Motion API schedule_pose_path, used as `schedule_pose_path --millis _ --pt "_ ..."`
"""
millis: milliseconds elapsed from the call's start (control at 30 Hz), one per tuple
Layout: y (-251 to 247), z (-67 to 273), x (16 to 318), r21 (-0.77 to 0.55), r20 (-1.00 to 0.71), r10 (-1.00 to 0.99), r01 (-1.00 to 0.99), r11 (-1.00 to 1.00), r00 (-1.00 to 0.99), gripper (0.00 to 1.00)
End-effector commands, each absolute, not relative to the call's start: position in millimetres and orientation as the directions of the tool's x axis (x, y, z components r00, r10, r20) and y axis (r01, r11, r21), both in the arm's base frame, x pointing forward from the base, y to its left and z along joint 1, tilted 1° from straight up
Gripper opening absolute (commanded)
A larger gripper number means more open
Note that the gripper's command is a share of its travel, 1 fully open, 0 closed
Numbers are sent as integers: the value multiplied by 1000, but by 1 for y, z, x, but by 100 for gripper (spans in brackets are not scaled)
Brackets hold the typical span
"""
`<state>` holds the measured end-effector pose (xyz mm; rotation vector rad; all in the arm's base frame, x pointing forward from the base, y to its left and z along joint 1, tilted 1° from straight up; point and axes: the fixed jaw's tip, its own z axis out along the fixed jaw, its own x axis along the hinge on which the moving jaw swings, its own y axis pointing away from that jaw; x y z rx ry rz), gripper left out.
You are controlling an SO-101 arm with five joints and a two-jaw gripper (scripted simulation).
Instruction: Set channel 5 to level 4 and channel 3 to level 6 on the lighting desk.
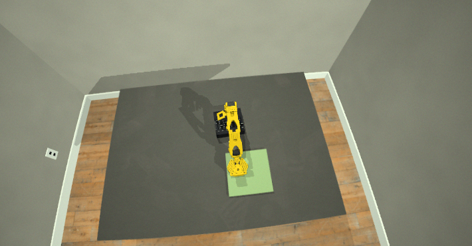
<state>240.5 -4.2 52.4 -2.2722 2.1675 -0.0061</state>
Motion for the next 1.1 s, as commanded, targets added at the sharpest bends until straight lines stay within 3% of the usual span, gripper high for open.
schedule_pose_path --millis 0,1067 --pt "-5 53 238 -4 0 -999 -999 -48 48 0" --pt "-7 53 234 -4 0 -999 -999 -48 48 0"
